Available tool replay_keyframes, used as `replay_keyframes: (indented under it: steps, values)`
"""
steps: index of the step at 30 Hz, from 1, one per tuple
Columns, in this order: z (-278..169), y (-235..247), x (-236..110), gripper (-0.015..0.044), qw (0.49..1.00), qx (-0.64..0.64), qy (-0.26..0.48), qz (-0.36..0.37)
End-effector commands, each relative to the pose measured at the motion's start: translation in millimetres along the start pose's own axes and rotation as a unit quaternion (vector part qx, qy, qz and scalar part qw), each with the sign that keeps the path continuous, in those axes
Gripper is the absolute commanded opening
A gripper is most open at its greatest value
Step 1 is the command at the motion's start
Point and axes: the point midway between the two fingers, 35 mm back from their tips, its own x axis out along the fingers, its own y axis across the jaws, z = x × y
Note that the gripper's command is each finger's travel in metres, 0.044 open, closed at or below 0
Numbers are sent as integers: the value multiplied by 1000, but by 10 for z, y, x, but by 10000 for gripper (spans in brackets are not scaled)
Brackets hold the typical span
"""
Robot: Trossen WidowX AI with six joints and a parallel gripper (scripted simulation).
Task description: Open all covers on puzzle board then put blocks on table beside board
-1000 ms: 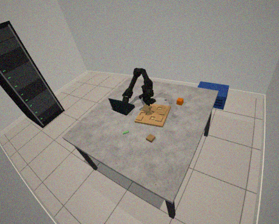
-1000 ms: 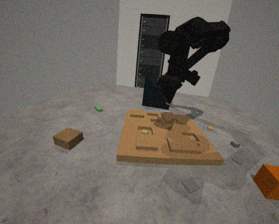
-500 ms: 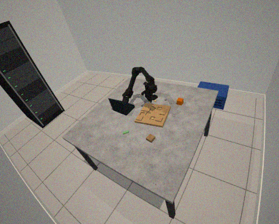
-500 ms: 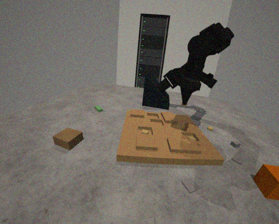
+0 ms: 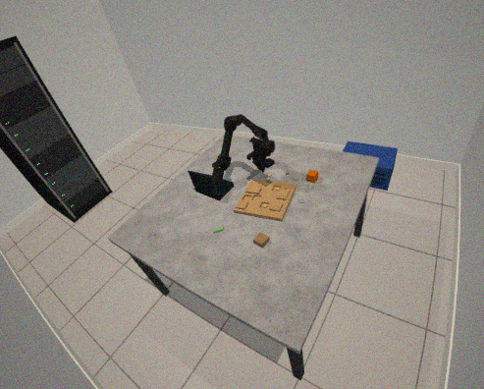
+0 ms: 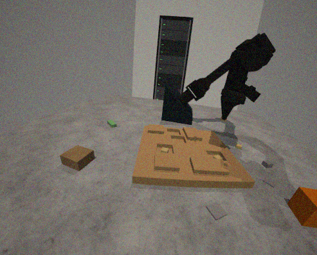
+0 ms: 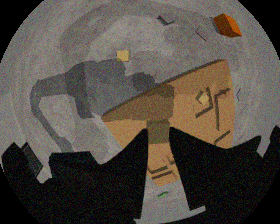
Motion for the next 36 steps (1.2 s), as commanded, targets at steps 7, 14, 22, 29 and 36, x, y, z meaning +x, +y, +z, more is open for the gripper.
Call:
replay_keyframes:
  steps: [7,14,22,29,36]
  values:
    - [244,304,-8,80,1000,3,-7,3]
    - [391,526,-25,80,1000,3,-12,5]
    - [525,792,-51,80,1000,3,-20,8]
    - [584,942,-66,80,1000,3,-26,11]
    - [586,918,35,80,1000,2,-24,11]
